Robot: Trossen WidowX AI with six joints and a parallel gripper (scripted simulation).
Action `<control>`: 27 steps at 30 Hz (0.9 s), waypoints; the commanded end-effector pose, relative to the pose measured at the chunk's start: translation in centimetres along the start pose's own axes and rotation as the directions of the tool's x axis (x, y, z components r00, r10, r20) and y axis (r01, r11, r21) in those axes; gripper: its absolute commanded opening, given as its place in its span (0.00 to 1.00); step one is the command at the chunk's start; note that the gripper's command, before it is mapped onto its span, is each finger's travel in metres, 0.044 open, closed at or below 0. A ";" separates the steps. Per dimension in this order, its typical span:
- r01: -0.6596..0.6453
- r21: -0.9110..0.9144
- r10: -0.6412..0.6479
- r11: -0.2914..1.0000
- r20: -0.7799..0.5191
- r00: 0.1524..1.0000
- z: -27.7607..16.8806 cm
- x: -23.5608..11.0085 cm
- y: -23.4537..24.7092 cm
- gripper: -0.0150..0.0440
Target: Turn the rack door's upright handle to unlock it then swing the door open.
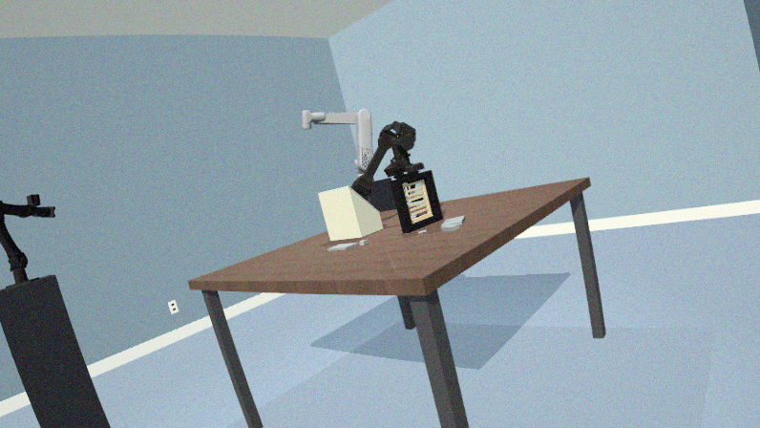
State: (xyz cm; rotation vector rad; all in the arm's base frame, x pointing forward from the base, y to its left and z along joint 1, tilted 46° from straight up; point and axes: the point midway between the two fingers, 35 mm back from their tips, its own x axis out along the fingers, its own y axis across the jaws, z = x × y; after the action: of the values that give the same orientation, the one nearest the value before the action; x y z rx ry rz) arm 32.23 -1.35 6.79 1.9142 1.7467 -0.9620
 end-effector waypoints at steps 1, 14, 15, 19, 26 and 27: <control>-0.001 0.002 0.001 1.000 0.000 1.000 0.0 0.0 0.1 0.57; -0.001 0.002 0.001 1.000 0.000 1.000 0.0 0.0 0.1 0.42; -0.001 0.002 0.001 1.000 0.000 1.000 0.0 0.0 0.1 0.41; -0.001 0.002 0.001 1.000 0.000 1.000 0.0 0.0 0.1 0.36; -0.001 0.002 0.001 1.000 0.000 1.000 0.0 0.0 0.1 0.30; -0.001 0.002 0.001 1.000 0.000 1.000 0.0 0.0 0.1 0.30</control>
State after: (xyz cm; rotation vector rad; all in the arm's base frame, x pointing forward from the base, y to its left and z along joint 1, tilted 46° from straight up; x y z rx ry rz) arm 32.27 -1.36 6.78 1.9157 1.7446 -0.9624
